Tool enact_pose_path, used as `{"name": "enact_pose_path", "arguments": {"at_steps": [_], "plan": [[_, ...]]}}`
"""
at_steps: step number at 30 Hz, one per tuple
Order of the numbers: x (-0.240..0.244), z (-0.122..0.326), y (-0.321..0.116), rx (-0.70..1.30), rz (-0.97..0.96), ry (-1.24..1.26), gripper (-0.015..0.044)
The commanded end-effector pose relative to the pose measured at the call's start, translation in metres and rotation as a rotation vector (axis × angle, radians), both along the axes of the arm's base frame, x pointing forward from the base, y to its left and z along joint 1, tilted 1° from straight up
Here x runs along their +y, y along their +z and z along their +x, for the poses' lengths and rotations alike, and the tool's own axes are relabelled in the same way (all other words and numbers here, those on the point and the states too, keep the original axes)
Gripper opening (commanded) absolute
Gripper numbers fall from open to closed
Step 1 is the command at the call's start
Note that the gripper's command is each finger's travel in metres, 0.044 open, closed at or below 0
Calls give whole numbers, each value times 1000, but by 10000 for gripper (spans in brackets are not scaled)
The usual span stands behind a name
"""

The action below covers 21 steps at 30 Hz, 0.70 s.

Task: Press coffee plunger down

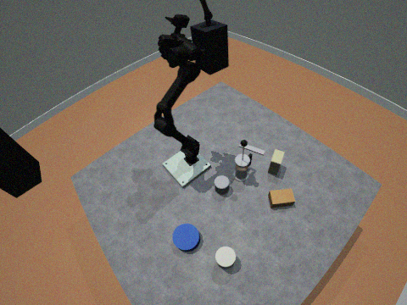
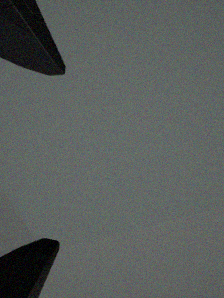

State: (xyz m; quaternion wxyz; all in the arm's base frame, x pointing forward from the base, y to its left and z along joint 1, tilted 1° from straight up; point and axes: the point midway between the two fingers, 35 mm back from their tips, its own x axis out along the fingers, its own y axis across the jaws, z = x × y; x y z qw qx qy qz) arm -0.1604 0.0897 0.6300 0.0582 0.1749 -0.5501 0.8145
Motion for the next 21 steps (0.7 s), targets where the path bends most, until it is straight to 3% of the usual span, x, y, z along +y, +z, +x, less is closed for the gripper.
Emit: {"name": "enact_pose_path", "arguments": {"at_steps": [1, 13, 21], "plan": [[35, 16, 3, 83, -163, -150, 440], [141, 122, -34, 408, -638, -741, 440], [161, 225, -99, 676, -918, -1195, 440]]}}
